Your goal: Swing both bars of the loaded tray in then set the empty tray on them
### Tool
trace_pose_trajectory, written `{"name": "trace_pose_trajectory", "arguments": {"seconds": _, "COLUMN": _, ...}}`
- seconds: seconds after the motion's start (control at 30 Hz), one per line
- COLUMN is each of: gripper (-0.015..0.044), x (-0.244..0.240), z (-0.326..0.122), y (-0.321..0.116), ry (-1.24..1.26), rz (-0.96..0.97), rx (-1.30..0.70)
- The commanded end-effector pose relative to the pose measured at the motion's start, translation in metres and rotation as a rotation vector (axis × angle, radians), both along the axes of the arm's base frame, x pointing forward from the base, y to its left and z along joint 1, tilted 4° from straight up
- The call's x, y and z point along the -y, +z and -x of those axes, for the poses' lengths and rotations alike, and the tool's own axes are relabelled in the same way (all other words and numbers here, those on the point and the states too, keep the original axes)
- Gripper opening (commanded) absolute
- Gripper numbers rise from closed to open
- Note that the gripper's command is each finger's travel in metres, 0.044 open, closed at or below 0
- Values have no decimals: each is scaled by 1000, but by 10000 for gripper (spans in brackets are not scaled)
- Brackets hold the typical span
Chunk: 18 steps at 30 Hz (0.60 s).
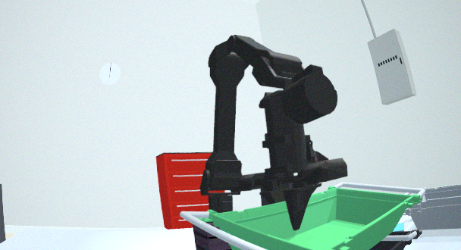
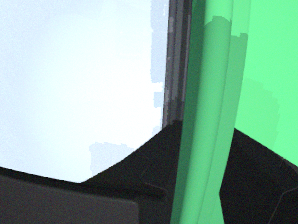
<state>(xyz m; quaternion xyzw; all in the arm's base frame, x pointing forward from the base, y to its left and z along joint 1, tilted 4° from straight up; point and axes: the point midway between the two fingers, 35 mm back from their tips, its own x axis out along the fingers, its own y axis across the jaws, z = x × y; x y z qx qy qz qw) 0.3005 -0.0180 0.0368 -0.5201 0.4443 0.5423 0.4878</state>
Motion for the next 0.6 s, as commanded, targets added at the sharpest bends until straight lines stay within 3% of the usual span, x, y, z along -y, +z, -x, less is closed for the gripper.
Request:
{"name": "trace_pose_trajectory", "arguments": {"seconds": 0.0, "gripper": 0, "x": 0, "z": 2, "y": -6, "ry": 0, "rz": 2, "rx": -13}}
{"name": "trace_pose_trajectory", "arguments": {"seconds": 0.57, "gripper": 0, "x": 0, "z": 5, "y": -20, "ry": 0, "rz": 2, "rx": -13}}
